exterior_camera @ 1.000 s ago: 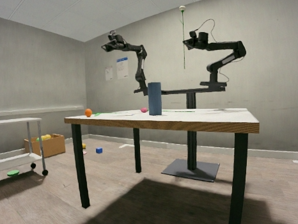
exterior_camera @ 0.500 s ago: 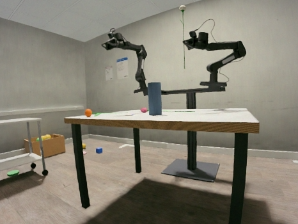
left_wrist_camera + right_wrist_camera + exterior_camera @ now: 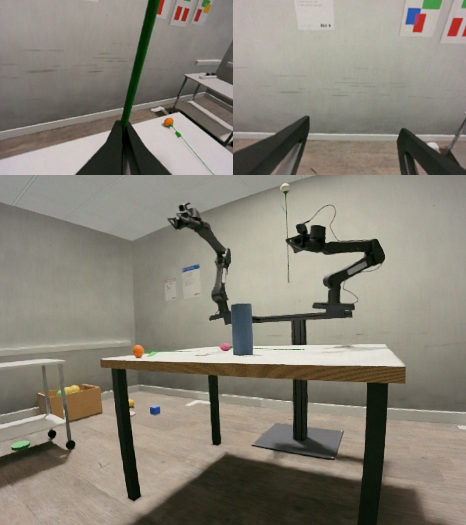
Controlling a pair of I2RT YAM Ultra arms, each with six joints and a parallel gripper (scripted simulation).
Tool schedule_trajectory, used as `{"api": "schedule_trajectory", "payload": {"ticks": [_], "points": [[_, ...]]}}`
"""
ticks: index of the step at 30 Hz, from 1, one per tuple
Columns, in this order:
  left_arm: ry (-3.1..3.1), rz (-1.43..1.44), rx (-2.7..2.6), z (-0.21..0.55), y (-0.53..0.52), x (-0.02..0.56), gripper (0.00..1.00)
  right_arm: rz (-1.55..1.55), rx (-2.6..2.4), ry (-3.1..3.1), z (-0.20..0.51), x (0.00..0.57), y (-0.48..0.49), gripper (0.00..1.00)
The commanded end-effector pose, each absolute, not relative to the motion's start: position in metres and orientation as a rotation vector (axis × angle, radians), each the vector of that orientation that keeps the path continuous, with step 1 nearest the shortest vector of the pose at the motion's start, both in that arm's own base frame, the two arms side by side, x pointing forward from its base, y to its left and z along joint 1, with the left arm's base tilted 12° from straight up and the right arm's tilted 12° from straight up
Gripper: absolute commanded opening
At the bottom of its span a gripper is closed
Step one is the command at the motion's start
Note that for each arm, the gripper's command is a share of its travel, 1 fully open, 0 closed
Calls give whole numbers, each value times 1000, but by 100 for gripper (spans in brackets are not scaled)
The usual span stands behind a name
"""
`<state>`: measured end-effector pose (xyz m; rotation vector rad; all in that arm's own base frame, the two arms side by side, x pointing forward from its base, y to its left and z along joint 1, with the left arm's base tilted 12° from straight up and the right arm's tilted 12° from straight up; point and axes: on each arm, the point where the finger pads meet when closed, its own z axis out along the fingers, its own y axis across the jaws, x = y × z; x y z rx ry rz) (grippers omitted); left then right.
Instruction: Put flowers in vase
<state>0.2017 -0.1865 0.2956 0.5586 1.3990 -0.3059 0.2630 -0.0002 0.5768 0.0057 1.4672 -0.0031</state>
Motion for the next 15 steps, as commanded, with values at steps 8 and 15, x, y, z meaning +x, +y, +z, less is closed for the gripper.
{"api": "schedule_trajectory", "payload": {"ticks": [8,15], "points": [[1387,-310,568,298,-191,200,0,4,-10,1581,591,166,3,70],[1387,-310,568,298,-191,200,0,6,-12,1581,591,162,3,70]]}}
